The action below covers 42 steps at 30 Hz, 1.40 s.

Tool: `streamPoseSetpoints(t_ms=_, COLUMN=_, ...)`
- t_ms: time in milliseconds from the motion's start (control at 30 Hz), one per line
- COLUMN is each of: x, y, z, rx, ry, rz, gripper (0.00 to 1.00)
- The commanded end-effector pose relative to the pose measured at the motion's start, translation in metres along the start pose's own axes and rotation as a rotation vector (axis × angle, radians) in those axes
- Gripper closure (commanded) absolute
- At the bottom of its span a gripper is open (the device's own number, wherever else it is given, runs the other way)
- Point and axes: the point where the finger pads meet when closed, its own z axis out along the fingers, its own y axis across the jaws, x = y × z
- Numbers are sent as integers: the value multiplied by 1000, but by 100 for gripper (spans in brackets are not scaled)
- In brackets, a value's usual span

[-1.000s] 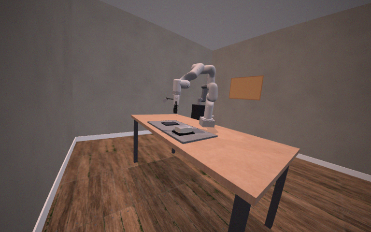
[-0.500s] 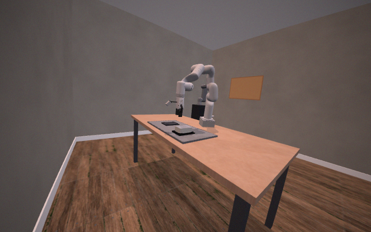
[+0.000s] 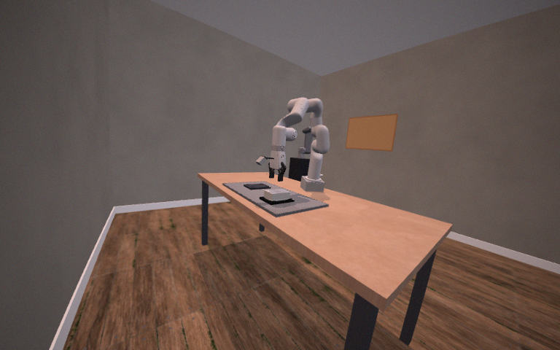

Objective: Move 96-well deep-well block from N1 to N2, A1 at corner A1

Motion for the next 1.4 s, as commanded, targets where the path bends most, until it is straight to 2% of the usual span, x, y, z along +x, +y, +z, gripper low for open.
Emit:
streamPoseSetpoints(t_ms=0, x=-4, y=-21, z=7, rx=5, ry=5, rz=-47, gripper=0)
streamPoseSetpoints(t_ms=467, x=-4, y=-21, z=7, rx=5, ry=5, rz=-47, gripper=0)
streamPoseSetpoints(t_ms=1367, x=-4, y=-21, z=45, rx=5, ry=5, rz=-48, gripper=0)
